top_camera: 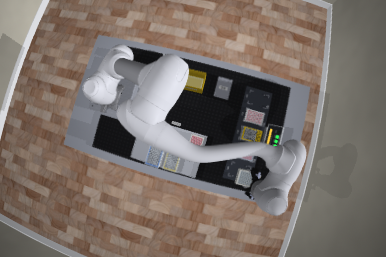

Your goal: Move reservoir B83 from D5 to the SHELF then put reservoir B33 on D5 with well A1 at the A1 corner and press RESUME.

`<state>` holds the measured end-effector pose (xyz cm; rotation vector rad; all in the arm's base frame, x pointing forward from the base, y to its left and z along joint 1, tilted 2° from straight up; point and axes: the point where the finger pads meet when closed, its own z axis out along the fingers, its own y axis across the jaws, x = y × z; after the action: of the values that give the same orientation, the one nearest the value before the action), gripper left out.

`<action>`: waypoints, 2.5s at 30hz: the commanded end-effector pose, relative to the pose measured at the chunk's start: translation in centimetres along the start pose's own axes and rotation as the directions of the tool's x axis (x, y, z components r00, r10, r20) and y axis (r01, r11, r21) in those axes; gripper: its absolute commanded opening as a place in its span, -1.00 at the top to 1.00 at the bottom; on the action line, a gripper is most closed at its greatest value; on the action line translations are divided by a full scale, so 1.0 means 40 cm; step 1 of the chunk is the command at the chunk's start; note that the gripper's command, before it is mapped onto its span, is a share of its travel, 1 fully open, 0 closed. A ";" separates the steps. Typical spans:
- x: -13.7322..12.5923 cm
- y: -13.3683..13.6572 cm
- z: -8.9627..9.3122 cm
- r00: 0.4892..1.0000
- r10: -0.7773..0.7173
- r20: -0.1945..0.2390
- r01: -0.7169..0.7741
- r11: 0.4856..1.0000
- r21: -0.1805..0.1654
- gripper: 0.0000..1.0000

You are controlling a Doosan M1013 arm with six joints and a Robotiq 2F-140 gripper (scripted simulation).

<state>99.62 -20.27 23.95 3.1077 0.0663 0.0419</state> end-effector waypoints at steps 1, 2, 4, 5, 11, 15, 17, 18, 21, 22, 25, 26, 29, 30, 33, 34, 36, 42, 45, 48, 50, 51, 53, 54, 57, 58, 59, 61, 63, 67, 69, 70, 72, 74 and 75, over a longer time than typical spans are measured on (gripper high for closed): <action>-0.002 -0.005 0.024 1.000 0.001 0.003 -0.001 1.000 0.003 1.00; -0.002 -0.005 0.028 1.000 0.001 0.003 -0.001 1.000 0.003 1.00; -0.003 -0.005 0.037 1.000 0.001 0.003 -0.001 1.000 0.003 1.00; -0.003 -0.005 0.041 1.000 0.001 0.003 -0.001 1.000 0.003 1.00; -0.003 -0.005 0.066 1.000 0.001 0.003 -0.001 1.000 0.003 1.00; -0.003 -0.004 0.074 1.000 0.001 0.003 -0.001 1.000 0.003 1.00; -0.003 -0.004 0.083 1.000 0.001 0.003 -0.001 1.000 0.003 1.00; -0.003 -0.004 0.087 1.000 0.001 0.003 -0.001 1.000 0.003 1.00; -0.003 -0.004 0.099 1.000 0.001 0.003 -0.001 1.000 0.003 1.00; -0.003 -0.004 0.103 1.000 0.001 0.003 -0.001 1.000 0.003 1.00; -0.003 -0.003 0.116 1.000 0.001 0.003 -0.001 1.000 0.003 1.00; -0.003 -0.003 0.120 1.000 0.001 0.003 -0.001 1.000 0.003 1.00; -0.004 -0.003 0.128 1.000 0.001 0.003 -0.001 1.000 0.003 1.00; -0.004 -0.003 0.128 1.000 0.001 0.003 -0.001 1.000 0.003 1.00; -0.004 -0.002 0.141 1.000 0.001 0.003 -0.001 1.000 0.003 1.00; -0.004 -0.002 0.145 1.000 0.001 0.003 -0.001 1.000 0.003 1.00; -0.004 -0.002 0.153 1.000 0.001 0.003 -0.001 1.000 0.003 1.00; -0.005 0.000 0.178 1.000 0.001 0.003 -0.001 1.000 0.003 1.00; -0.005 0.000 0.191 1.000 0.001 0.003 -0.001 1.000 0.003 1.00; -0.005 0.000 0.195 1.000 0.001 0.003 -0.001 1.000 0.003 1.00; -0.005 0.001 0.203 1.000 0.001 0.003 -0.001 1.000 0.003 1.00; -0.005 0.001 0.208 1.000 0.001 0.003 -0.001 1.000 0.003 1.00; -0.005 0.001 0.216 1.000 0.001 0.003 -0.001 1.000 0.003 1.00; -0.005 0.001 0.220 1.000 0.001 0.003 -0.001 1.000 0.003 1.00; -0.006 0.001 0.233 1.000 0.001 0.003 -0.001 1.000 0.003 1.00; -0.006 0.001 0.237 1.000 0.001 0.003 -0.001 1.000 0.003 1.00; -0.006 0.001 0.241 1.000 0.001 0.003 -0.001 1.000 0.003 1.00; -0.006 0.002 0.249 1.000 0.001 0.003 -0.001 1.000 0.003 1.00; -0.006 0.002 0.253 1.000 0.001 0.003 -0.001 1.000 0.003 1.00; -0.006 0.002 0.266 1.000 0.001 0.003 -0.001 1.000 0.003 1.00; -0.006 0.002 0.274 1.000 0.001 0.003 -0.001 1.000 0.003 1.00; -0.006 0.002 0.278 1.000 0.001 0.003 -0.001 1.000 0.003 1.00; -0.006 0.002 0.287 1.000 0.001 0.003 -0.001 1.000 0.003 1.00; -0.006 0.002 0.295 1.000 0.001 0.003 -0.001 1.000 0.003 1.00; -0.007 0.002 0.299 1.000 0.001 0.003 -0.001 1.000 0.003 1.00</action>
<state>99.93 -20.62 13.18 3.1072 0.0684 0.0477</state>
